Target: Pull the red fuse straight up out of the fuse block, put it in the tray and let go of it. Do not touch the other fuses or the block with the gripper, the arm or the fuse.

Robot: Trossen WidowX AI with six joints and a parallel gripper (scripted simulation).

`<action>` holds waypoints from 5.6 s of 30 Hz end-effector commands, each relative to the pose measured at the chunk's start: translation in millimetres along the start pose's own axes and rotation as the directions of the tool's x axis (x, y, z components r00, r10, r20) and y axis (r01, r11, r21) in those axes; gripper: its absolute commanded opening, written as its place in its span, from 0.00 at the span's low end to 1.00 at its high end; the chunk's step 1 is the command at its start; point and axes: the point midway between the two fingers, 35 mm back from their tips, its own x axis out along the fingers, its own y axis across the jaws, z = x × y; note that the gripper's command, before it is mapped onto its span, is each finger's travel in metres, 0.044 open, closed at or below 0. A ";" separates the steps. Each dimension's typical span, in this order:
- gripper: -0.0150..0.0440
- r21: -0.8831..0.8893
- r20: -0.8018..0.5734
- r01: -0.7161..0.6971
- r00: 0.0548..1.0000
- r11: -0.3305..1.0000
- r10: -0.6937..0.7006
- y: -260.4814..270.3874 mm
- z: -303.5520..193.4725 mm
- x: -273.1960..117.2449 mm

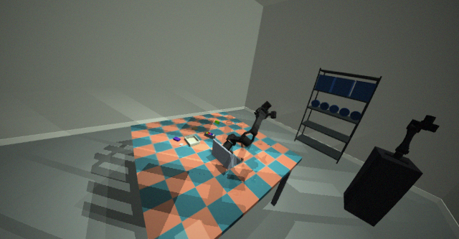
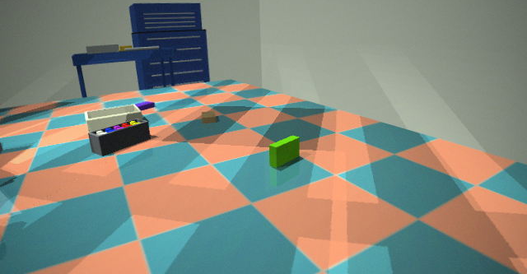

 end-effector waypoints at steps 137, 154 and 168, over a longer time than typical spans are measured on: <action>0.25 0.234 -0.780 -0.470 0.432 0.851 0.452 544.5 -183.5 -238.4; 0.25 0.233 -0.780 -0.471 0.432 0.851 0.452 541.6 -178.0 -241.7; 0.25 0.232 -0.780 -0.471 0.433 0.851 0.452 538.6 -172.6 -244.9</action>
